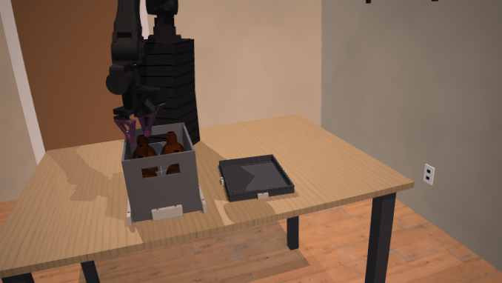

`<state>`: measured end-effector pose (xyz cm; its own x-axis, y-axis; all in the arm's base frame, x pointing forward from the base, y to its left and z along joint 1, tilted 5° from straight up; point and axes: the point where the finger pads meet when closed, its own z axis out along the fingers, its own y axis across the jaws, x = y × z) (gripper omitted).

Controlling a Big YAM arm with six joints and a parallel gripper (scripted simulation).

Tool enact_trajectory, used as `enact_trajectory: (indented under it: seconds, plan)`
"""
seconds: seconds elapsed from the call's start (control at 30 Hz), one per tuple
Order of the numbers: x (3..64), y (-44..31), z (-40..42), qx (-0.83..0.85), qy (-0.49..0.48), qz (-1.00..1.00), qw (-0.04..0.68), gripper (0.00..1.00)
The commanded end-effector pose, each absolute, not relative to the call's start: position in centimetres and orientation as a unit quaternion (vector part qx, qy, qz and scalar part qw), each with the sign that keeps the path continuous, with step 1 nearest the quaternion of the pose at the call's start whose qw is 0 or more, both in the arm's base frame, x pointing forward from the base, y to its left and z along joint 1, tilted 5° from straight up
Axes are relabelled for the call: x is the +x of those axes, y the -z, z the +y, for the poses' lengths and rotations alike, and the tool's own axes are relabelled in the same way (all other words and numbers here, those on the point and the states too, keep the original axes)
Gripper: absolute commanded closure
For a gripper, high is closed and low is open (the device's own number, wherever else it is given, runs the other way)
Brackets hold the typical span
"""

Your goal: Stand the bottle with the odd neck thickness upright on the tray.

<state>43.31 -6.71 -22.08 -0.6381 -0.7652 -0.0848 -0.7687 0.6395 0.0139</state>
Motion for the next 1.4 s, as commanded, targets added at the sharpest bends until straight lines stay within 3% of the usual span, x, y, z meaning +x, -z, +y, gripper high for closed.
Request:
enact_trajectory:
  seconds: [0.0, 1.37]
  plan:
    - [44.04, 21.44, -6.02, -0.426, -0.018, 0.904, 0.045, 0.39]
    - [44.27, 21.18, -6.06, -0.426, -0.015, 0.903, 0.05, 0.39]
